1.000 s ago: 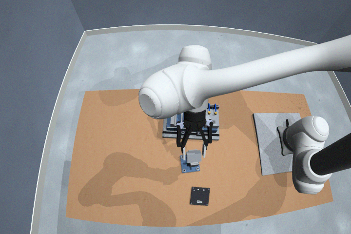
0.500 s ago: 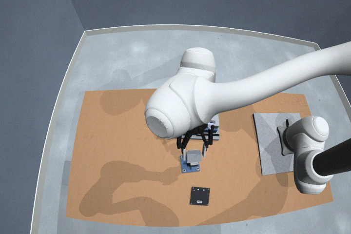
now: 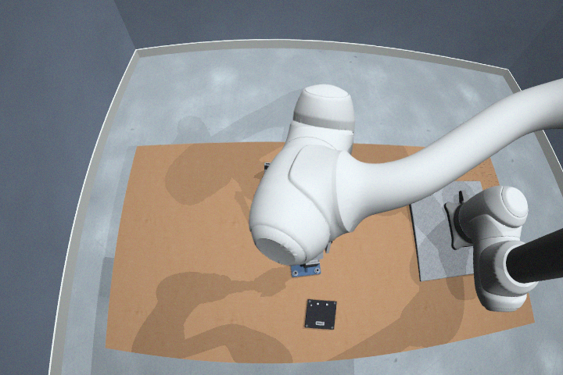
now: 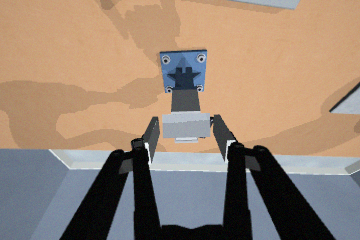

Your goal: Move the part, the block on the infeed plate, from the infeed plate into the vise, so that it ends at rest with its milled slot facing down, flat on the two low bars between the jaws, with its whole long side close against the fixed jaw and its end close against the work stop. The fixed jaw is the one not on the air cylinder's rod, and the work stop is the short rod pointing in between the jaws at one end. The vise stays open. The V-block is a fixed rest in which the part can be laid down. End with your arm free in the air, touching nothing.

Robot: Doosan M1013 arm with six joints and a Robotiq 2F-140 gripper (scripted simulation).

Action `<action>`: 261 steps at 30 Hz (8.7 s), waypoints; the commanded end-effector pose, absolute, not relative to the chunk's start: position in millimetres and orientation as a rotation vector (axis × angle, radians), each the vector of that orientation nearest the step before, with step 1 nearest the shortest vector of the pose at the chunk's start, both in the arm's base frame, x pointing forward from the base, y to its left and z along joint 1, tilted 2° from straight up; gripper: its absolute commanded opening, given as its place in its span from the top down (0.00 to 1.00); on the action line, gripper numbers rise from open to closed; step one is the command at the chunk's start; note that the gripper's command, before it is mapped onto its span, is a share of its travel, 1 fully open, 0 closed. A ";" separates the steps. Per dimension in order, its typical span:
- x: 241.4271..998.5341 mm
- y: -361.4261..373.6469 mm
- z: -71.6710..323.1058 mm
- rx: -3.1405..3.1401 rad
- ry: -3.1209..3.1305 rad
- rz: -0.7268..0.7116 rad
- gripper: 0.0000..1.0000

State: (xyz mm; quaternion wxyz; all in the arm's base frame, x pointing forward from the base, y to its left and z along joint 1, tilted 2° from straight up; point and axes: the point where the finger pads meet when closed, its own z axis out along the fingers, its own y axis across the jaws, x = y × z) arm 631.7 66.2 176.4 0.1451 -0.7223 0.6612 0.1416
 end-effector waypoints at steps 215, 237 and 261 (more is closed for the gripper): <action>629.5 94.0 171.6 -2.549 2.366 -1.042 1.00; 629.5 94.0 171.6 -2.549 2.366 -1.042 1.00; 629.5 94.0 172.5 -2.549 2.366 -1.042 1.00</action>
